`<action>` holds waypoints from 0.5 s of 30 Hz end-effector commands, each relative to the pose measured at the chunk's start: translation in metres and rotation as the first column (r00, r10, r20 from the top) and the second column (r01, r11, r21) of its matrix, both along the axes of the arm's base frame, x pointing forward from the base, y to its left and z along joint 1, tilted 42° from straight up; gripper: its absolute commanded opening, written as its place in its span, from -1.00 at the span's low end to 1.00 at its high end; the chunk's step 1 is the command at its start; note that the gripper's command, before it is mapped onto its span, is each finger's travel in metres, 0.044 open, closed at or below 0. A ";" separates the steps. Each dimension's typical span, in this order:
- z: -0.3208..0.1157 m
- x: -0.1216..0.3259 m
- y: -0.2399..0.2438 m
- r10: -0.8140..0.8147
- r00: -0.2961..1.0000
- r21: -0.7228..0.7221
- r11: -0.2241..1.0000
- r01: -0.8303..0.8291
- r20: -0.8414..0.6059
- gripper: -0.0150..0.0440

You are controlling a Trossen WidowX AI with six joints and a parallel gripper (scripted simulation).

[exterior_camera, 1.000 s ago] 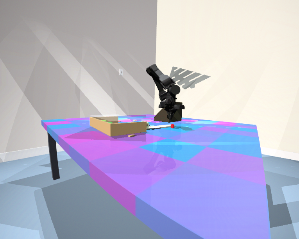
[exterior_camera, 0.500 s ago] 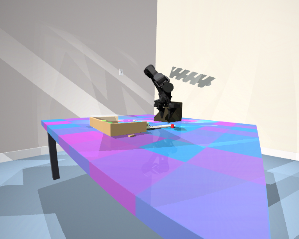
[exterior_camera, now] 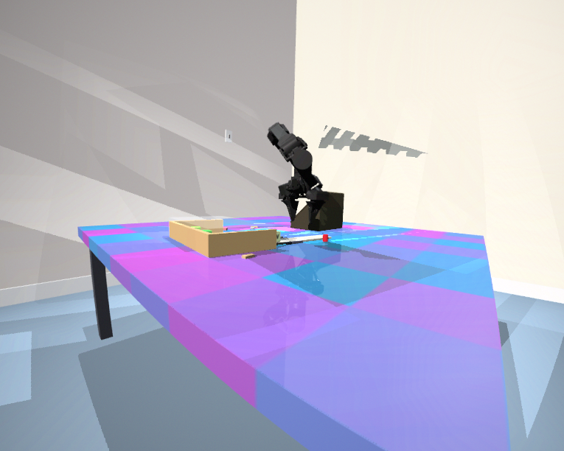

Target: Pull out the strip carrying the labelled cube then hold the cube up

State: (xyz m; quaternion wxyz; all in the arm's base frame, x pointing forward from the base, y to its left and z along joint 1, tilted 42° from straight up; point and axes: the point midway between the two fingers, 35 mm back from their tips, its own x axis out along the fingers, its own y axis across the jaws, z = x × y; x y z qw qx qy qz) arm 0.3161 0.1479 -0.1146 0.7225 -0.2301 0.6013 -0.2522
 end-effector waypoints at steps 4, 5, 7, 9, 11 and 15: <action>0.006 0.025 0.002 0.000 1.000 -0.006 1.000 0.000 -0.002 1.00; 0.007 0.029 0.002 0.000 1.000 -0.006 1.000 0.000 -0.001 1.00; 0.009 0.035 0.003 0.000 1.000 -0.006 1.000 0.000 -0.001 1.00; 0.011 0.042 0.004 0.000 1.000 -0.006 1.000 0.000 -0.001 1.00; 0.013 0.049 0.005 0.000 1.000 -0.006 1.000 0.000 0.000 1.00; 0.017 0.063 0.006 0.000 1.000 -0.006 1.000 0.000 0.000 1.00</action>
